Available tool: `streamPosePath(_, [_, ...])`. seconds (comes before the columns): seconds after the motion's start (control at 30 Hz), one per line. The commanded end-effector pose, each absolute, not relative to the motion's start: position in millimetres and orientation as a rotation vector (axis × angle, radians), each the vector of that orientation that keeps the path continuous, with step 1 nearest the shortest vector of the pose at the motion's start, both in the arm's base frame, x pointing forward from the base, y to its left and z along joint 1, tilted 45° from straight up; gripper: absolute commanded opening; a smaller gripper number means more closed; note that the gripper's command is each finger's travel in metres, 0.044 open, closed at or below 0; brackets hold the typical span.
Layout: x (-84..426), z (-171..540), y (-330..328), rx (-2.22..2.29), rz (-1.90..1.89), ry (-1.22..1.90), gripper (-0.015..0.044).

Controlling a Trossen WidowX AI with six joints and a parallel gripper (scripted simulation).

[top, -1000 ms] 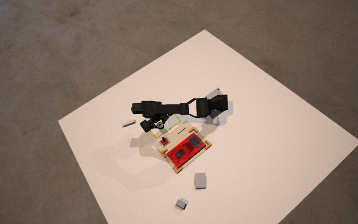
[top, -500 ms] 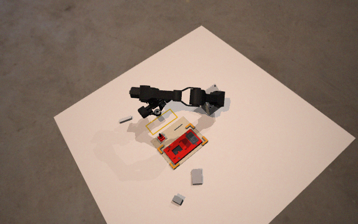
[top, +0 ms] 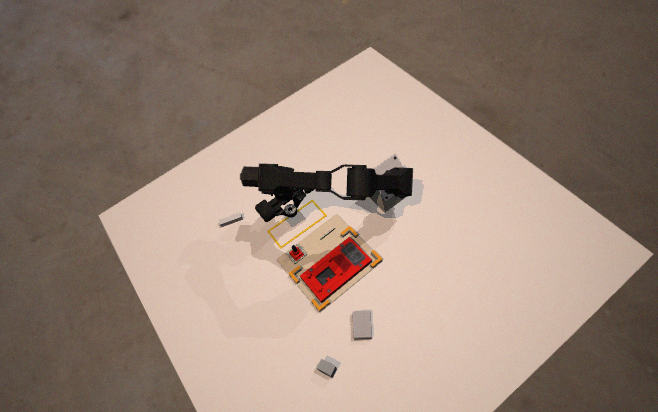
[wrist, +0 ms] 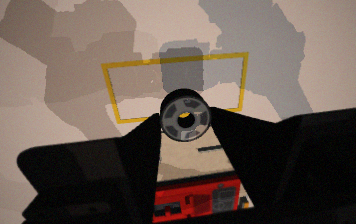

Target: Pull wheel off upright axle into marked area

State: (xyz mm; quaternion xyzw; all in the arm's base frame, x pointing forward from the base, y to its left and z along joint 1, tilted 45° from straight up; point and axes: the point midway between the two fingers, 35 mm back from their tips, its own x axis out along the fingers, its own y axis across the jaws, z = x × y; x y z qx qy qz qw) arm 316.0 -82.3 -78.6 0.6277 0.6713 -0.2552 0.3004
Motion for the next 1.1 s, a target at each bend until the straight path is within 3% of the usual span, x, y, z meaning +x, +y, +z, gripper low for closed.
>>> streamPosePath(0.0, [314.0,-96.2,-65.2,1.673,-0.682,1.795,0.0])
streamPosePath(0.43, [309.1,-134.8,-24.8,1.675,-0.678,1.799,0.0])
streamPosePath(0.8, [310.2,-130.4,-28.1,1.663,-0.676,1.803,0.0289])
streamPosePath(1.07, [312.4,-93.2,-65.9,1.672,-0.681,1.797,0.03])
